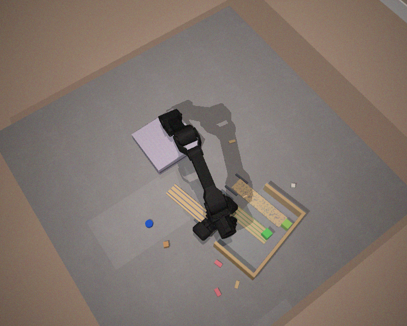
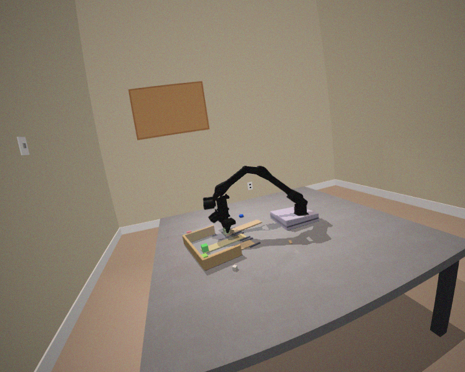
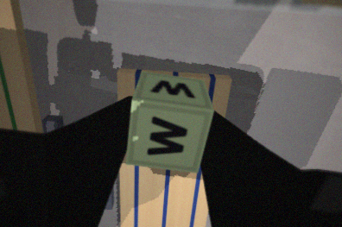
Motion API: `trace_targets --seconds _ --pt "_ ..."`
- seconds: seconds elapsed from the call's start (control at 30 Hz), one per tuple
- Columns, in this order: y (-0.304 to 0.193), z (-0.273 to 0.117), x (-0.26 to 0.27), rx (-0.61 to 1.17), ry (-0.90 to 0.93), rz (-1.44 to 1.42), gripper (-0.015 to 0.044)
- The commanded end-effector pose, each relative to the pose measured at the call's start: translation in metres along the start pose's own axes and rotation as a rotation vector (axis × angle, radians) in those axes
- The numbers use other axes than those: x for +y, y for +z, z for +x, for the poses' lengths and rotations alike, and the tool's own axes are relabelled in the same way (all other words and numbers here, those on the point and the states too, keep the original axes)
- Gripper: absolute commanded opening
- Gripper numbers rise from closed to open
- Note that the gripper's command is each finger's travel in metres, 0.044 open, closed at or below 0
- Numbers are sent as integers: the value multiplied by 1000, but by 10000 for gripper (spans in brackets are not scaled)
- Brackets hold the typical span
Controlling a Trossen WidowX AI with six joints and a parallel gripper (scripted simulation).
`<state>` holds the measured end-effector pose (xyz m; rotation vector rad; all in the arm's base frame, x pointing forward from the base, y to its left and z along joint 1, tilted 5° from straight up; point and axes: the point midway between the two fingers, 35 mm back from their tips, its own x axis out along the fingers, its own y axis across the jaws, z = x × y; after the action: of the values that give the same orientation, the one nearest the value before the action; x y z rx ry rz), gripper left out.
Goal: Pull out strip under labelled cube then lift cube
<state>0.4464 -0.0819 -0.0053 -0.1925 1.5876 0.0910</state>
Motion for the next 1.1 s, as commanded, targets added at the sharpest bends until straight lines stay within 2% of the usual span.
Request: trace_targets --seconds 0.0,0.03,0.17,0.7,1.07 --pt "0 0 0 0 0 0 105" --pt "0 0 0 0 0 0 98" --pt "-2 -2 1 0 0 0 0" --pt "-51 -39 19 1 3 -3 0" --pt "-76 -44 29 3 4 -4 0"
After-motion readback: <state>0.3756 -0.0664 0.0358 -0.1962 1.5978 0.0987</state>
